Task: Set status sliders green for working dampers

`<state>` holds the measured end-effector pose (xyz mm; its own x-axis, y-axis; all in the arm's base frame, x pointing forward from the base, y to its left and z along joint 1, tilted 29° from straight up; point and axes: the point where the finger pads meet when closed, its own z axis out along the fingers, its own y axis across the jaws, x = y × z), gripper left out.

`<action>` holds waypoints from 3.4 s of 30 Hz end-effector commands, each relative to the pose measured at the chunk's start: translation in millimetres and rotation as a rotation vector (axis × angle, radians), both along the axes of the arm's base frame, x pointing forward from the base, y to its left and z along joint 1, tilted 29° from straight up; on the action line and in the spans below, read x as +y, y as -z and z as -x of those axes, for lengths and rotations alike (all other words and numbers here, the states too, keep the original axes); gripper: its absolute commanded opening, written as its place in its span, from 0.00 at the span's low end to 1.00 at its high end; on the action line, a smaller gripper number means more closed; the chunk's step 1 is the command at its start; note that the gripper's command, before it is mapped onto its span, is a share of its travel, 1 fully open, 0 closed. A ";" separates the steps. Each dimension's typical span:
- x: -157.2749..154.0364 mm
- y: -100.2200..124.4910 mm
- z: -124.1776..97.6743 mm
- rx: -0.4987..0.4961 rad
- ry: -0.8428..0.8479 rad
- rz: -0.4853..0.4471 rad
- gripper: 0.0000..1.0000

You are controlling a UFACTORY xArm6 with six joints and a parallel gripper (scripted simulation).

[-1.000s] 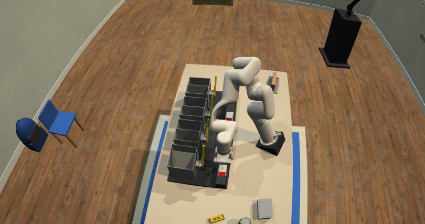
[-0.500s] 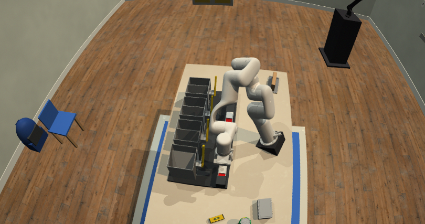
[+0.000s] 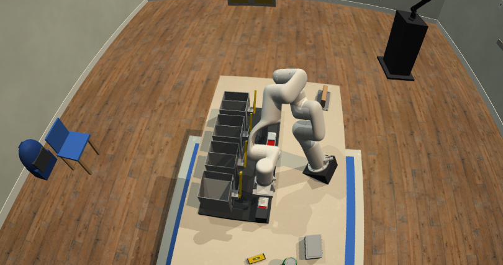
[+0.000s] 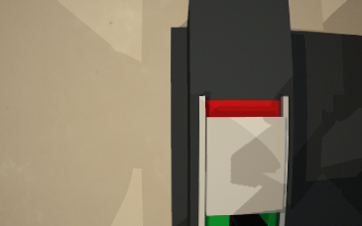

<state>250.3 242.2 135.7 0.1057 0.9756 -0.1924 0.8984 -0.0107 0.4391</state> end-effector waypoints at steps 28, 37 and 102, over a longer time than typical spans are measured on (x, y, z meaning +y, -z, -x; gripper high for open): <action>7.8 0.2 -1.1 -0.002 -0.001 -0.003 0.00; 8.2 0.2 -1.1 -0.002 -0.001 -0.003 0.00; 9.4 -28.6 13.0 -0.002 -0.001 -0.003 0.00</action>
<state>238.0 250.7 161.6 0.1049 0.9761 -0.1901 0.8981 -0.0109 0.4397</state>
